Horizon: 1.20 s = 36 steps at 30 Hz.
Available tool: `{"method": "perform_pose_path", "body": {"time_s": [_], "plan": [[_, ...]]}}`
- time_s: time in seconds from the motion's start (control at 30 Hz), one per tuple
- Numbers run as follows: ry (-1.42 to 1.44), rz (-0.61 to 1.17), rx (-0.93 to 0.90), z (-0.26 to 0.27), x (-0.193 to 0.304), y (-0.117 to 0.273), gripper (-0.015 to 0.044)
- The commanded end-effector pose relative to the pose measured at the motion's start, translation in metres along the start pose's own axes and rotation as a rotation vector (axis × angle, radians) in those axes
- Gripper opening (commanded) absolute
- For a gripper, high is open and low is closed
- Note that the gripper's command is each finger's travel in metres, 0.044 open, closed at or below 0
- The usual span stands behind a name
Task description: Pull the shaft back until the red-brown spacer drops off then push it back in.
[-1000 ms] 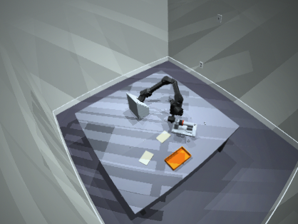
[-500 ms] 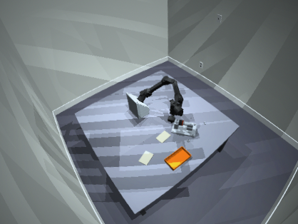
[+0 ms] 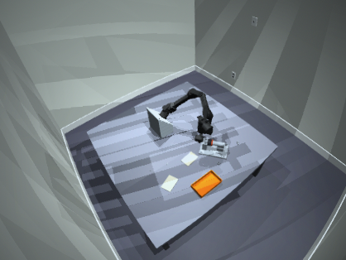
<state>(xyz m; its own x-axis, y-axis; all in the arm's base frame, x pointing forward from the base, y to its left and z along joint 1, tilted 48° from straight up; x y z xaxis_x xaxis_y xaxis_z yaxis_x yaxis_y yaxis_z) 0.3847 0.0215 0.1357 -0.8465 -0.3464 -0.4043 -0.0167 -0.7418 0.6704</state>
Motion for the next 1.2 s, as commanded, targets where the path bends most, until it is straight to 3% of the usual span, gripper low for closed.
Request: {"method": "perform_pose_path", "body": {"time_s": [0.0,0.7,1.17], "plan": [[-0.004,0.003,0.000,0.000,0.000,-0.006,0.0440],[-0.004,0.001,-0.001,0.000,0.001,-0.039,0.0440],[-0.004,0.001,-0.002,0.000,0.001,-0.040,0.0440]]}}
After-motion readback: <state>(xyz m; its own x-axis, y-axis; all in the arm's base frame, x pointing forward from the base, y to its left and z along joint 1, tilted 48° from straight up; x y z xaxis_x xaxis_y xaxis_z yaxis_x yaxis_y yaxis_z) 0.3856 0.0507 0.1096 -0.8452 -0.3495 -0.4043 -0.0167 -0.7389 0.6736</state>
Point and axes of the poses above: the point midway between the two fingers, 35 mm back from their tips, its own y axis back along the fingers, its own z axis across the jaws, x = y × z, the point moved 6 cm from there along y, back along the fingers, and after that the axes turned 6 degrees about -y, right-handed, at the moved point
